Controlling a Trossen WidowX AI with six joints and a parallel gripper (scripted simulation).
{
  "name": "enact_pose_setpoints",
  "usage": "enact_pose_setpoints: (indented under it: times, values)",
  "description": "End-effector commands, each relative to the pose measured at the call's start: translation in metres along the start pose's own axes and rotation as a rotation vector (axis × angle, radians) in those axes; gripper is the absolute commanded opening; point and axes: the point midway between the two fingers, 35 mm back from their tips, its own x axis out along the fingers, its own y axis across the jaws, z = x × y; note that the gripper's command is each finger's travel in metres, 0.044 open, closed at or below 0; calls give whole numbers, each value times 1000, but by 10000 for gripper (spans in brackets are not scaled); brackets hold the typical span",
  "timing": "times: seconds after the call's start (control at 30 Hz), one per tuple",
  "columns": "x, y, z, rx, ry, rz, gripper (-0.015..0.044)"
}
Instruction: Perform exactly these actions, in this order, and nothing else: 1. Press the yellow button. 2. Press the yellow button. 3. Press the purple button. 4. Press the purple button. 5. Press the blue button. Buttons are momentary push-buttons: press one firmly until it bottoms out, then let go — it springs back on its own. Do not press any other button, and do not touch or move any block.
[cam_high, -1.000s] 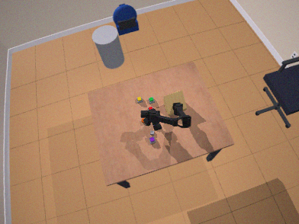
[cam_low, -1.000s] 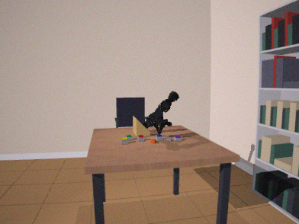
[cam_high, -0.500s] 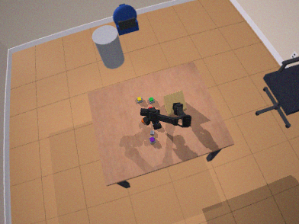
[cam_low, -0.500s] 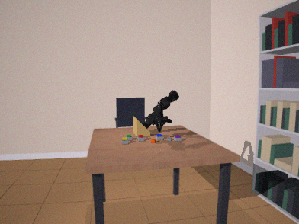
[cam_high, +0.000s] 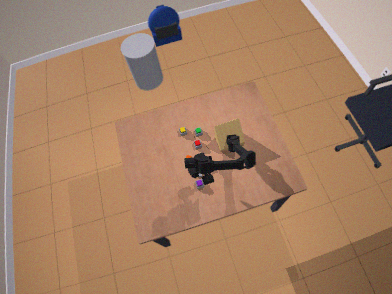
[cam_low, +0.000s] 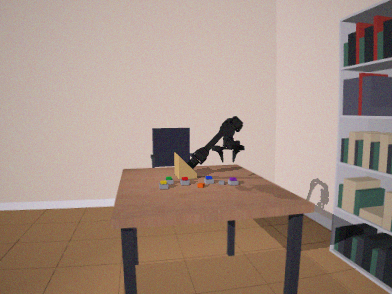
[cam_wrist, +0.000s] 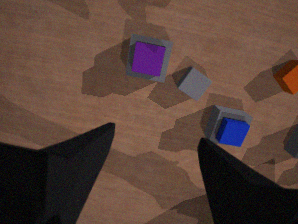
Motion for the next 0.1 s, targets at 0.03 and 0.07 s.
enact_pose_setpoints:
  times: [0.03, 0.07]
  values:
    - [-4, 13, -3, 20, 16, 4, 400]
    - [-4, 13, -3, 20, 16, 4, 400]
